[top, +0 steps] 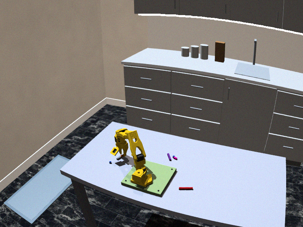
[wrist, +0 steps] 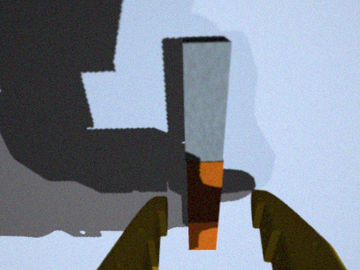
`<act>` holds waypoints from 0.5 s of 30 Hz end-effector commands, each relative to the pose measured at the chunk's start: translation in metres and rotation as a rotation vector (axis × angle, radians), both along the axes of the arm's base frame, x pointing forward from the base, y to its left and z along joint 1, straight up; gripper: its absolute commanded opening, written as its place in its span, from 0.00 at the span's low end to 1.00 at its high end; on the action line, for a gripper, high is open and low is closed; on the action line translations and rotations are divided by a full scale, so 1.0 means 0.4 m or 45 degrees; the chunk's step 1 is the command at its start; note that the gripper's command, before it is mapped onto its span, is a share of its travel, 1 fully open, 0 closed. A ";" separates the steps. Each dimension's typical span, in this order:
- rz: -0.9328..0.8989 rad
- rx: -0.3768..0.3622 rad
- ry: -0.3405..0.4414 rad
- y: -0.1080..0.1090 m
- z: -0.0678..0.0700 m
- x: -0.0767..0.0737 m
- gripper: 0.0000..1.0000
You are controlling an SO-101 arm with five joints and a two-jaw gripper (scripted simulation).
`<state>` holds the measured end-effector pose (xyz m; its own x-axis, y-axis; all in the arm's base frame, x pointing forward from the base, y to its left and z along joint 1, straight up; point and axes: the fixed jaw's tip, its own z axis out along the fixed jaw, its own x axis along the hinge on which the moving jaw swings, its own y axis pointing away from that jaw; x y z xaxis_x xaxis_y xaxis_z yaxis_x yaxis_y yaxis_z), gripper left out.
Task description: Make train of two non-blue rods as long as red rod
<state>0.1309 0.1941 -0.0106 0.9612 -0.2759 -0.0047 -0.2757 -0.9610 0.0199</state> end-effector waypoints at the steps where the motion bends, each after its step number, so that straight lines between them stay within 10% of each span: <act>1: -0.005 0.018 -0.009 0.001 0.007 0.002 0.17; 15: -0.005 0.018 -0.009 0.001 0.018 0.003 0.17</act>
